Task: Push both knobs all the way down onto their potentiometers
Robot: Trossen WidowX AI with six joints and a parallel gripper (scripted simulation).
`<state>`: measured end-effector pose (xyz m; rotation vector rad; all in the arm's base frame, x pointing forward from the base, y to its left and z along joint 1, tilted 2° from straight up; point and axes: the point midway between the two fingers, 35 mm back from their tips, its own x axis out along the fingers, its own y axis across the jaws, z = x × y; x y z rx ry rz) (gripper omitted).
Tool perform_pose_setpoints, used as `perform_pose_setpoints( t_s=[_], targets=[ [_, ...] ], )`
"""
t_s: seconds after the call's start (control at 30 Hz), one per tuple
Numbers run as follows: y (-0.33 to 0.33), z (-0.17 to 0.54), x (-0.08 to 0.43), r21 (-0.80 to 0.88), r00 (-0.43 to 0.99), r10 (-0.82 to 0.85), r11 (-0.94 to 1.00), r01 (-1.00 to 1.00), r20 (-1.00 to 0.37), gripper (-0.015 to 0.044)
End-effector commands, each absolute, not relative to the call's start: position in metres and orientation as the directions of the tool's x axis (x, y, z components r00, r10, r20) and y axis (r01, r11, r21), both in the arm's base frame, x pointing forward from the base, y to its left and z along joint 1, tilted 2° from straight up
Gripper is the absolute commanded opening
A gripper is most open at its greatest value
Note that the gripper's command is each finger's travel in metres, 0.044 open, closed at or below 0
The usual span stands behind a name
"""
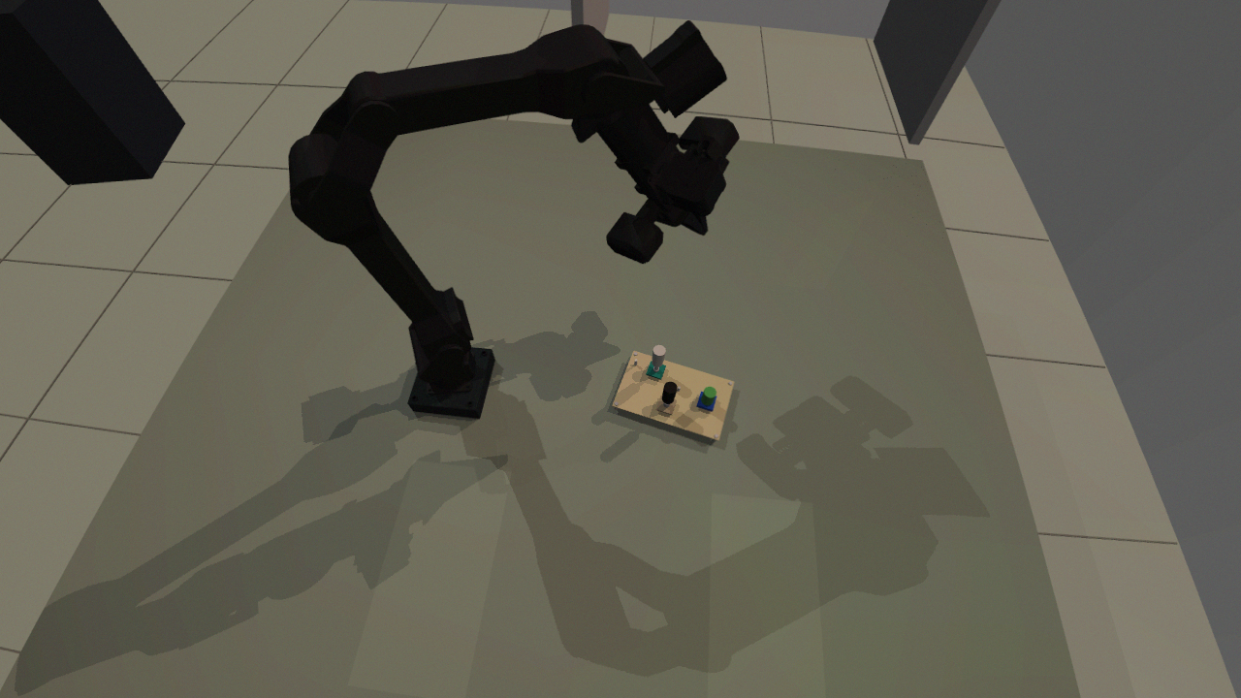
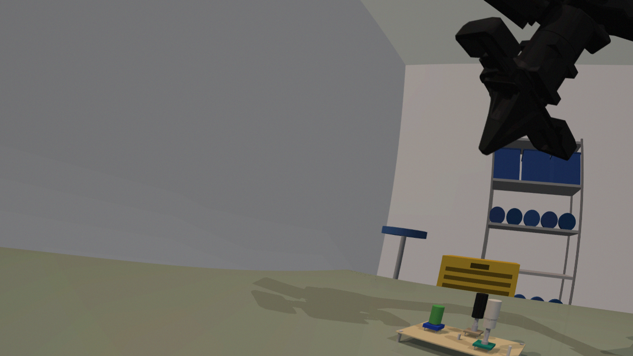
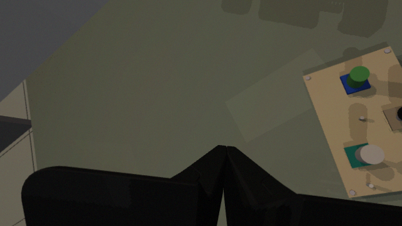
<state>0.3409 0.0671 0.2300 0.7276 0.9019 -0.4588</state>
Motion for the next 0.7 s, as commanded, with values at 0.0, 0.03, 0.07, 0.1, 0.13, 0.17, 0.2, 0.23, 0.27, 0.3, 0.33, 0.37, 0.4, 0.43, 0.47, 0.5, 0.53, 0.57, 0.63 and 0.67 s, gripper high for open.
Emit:
perform_pose_setpoints(
  t_s=[0.0,0.03,0.07,0.1,0.13,0.17,0.2,0.23,0.27,0.3,0.33,0.37,0.4,0.43,0.47,0.5,0.53,0.57,0.63,0.67],
  targets=[
    [0.052,0.206,0.34,0.323,0.452,-0.074,0.598,0.734,-0.889,0.0],
    [0.049,0.202,0.339,0.311,0.431,-0.076,0.58,0.753,-0.899,0.0],
    [0.046,0.197,0.339,0.299,0.409,-0.078,0.561,0.772,-0.909,0.0],
    [0.043,0.193,0.338,0.287,0.388,-0.079,0.541,0.79,-0.918,0.0],
    [0.039,0.189,0.337,0.274,0.366,-0.08,0.521,0.808,-0.927,0.0],
    [0.036,0.184,0.336,0.261,0.344,-0.08,0.501,0.825,-0.935,0.0],
    [0.033,0.18,0.335,0.247,0.322,-0.08,0.48,0.842,-0.943,0.0],
    [0.03,0.176,0.333,0.232,0.3,-0.079,0.459,0.858,-0.951,0.0],
    [0.027,0.172,0.332,0.217,0.278,-0.078,0.437,0.873,-0.957,0.0],
    [0.023,0.168,0.331,0.202,0.255,-0.076,0.415,0.887,-0.964,0.0],
    [0.02,0.164,0.329,0.188,0.235,-0.074,0.395,0.899,-0.969,0.0],
    [0.018,0.161,0.328,0.173,0.215,-0.072,0.376,0.91,-0.974,0.0],
    [0.015,0.157,0.326,0.159,0.195,-0.069,0.356,0.921,-0.978,0.0],
    [0.012,0.154,0.325,0.144,0.176,-0.065,0.337,0.931,-0.982,0.0],
    [0.009,0.151,0.323,0.129,0.156,-0.061,0.316,0.94,-0.986,0.0],
    [0.007,0.148,0.322,0.114,0.137,-0.057,0.296,0.948,-0.989,0.0],
    [0.004,0.145,0.32,0.099,0.118,-0.053,0.275,0.956,-0.992,0.0],
    [0.002,0.142,0.319,0.084,0.099,-0.048,0.254,0.964,-0.994,0.0],
    [-0.002,0.137,0.315,0.052,0.061,-0.038,0.21,0.976,-0.997,0.0],
    [-0.005,0.134,0.313,0.035,0.042,-0.032,0.188,0.982,-0.999,0.0]
  ],
)
